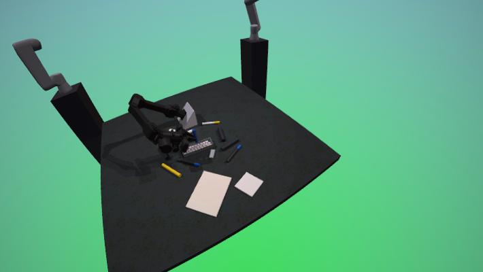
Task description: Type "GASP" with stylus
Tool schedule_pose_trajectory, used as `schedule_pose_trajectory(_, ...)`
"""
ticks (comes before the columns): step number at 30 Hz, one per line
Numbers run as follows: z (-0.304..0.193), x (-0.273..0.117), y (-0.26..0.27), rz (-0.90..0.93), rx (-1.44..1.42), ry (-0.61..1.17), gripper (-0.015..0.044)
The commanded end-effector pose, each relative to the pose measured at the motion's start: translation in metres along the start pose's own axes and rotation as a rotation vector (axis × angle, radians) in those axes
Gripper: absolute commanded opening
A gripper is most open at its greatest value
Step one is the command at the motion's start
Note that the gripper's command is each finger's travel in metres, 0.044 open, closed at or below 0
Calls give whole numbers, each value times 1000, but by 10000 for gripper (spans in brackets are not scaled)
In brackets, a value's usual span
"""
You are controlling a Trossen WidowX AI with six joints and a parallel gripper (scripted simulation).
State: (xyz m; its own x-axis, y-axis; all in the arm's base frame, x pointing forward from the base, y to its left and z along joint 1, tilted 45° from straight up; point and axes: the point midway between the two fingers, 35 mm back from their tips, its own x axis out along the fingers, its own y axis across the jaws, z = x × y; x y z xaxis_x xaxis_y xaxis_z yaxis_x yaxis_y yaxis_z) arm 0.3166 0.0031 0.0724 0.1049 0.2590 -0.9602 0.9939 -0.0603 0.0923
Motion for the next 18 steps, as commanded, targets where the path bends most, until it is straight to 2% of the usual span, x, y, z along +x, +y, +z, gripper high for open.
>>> schedule_pose_trajectory(1,1,0,0,0,-4,1,81)
schedule_pose_trajectory(18,9,5,0,0,-4,0,81)
